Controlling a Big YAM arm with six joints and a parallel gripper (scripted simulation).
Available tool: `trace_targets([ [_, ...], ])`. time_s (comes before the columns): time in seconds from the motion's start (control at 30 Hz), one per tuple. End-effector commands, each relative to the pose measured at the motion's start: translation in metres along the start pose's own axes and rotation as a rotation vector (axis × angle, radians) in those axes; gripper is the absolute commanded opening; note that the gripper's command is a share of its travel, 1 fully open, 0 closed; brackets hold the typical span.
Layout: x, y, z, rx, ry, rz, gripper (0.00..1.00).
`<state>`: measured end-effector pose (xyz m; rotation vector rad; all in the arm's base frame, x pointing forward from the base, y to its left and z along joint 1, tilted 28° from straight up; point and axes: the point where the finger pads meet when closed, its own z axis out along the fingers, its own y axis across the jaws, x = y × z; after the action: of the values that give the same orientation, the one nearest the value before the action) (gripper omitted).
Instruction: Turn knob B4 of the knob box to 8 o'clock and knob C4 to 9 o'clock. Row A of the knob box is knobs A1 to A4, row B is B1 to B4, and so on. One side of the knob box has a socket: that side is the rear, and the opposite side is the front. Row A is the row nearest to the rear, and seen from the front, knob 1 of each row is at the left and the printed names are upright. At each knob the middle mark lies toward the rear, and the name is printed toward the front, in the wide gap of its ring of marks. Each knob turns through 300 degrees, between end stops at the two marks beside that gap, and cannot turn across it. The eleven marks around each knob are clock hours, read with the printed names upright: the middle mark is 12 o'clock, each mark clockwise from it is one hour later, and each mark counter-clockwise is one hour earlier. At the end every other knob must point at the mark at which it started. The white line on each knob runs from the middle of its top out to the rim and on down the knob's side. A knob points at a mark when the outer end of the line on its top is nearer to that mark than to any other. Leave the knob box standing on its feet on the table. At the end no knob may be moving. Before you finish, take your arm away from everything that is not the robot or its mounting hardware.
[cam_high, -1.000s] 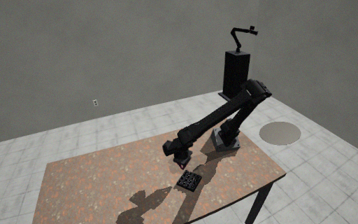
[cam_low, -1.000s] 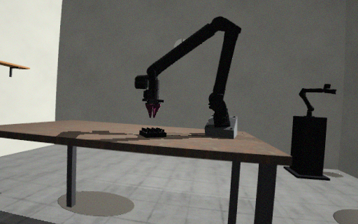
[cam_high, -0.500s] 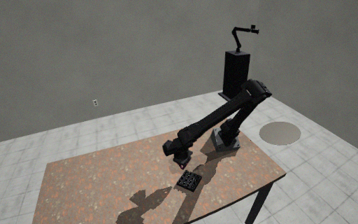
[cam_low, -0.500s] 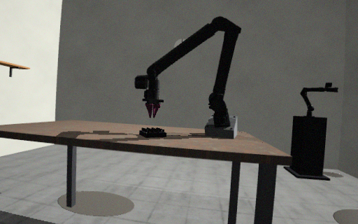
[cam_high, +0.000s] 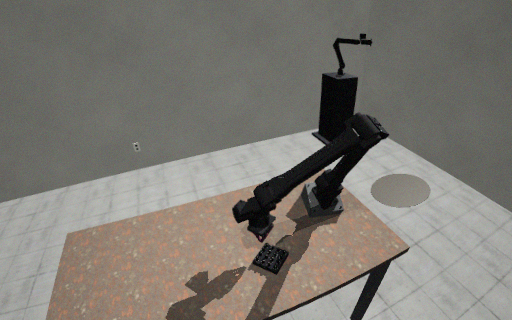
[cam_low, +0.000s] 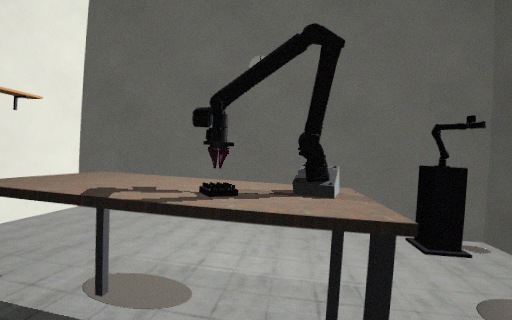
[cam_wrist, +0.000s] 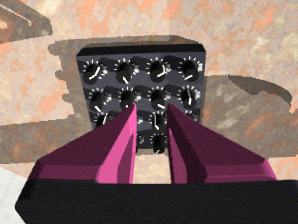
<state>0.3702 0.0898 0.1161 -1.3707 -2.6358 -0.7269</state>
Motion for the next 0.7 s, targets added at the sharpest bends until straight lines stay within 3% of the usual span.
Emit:
trace_targets([
  [0.0,-0.001,-0.004,-0.006,-0.006,-0.009,0.015,0.19],
  [0.37,-0.001,-0.003,-0.004,-0.006,-0.009,0.015,0.19],
  [0.67,0.001,-0.001,0.009,0.005,0.000,0.009,0.19],
])
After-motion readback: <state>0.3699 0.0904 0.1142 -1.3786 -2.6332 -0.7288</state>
